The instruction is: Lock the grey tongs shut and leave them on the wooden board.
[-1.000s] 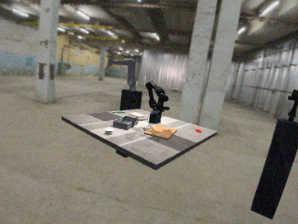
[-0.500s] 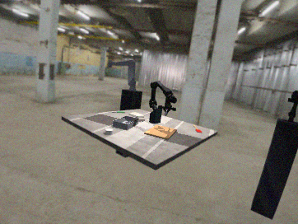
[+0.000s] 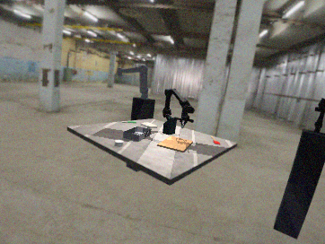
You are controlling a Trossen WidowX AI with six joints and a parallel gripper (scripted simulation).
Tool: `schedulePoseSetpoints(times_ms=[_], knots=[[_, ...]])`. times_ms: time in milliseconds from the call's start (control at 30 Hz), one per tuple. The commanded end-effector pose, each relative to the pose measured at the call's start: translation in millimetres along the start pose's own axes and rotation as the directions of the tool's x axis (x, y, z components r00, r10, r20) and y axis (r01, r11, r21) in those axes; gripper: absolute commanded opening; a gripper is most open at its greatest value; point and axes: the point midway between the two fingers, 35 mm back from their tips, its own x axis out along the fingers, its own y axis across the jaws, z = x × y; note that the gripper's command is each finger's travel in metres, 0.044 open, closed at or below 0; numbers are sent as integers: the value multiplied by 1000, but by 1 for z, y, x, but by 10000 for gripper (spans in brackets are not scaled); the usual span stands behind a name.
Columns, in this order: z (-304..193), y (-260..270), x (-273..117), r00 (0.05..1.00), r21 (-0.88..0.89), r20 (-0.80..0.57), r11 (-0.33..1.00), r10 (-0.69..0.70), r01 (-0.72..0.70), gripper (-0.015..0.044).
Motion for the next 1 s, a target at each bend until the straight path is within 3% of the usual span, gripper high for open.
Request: schedulePoseSetpoints(times_ms=[0, 467, 967], knots=[[3, 7, 5, 994, -19, 109, 1000, 1, 1, -150], [4, 23, 19, 923, -49, 384, 999, 9, 11, -150], [-6, 23, 16, 774, -47, 633, 999, 11, 24, -150]])
